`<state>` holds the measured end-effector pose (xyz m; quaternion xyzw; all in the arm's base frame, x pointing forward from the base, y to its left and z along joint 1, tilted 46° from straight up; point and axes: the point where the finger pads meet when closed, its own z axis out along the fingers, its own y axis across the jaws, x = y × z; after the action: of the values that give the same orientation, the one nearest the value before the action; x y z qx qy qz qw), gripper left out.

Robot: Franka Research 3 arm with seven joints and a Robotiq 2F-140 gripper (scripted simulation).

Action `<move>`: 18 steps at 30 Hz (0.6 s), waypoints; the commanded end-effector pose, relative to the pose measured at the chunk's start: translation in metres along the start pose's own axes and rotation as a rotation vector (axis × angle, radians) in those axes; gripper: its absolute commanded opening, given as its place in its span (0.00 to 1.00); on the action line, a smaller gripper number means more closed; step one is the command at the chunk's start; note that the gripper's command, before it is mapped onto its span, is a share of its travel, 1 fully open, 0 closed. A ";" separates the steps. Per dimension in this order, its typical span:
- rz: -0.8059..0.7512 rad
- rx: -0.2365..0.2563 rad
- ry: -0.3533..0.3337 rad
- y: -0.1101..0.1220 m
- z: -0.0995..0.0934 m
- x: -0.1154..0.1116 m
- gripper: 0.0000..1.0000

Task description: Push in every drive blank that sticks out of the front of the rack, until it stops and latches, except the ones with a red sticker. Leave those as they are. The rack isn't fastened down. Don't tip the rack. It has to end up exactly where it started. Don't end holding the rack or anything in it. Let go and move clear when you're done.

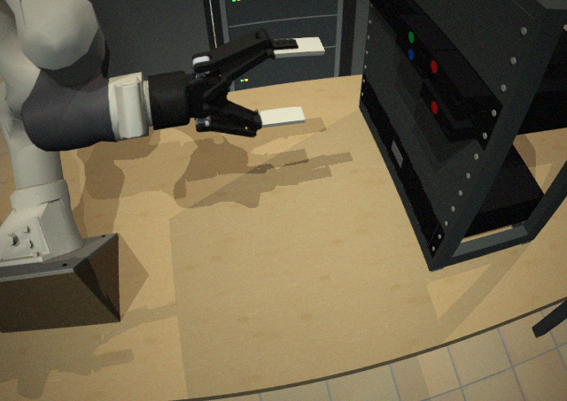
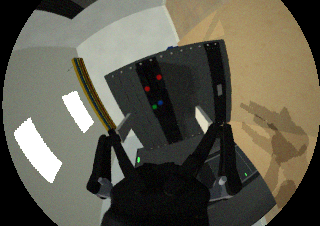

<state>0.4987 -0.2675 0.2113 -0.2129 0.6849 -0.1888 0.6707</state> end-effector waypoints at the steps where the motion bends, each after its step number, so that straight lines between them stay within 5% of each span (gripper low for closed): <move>1: -0.126 0.056 0.011 -0.007 -0.004 -0.001 1.00; 18: -0.184 0.109 0.055 -0.012 -0.017 0.005 1.00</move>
<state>0.4828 -0.2789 0.2109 -0.2209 0.6782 -0.2678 0.6478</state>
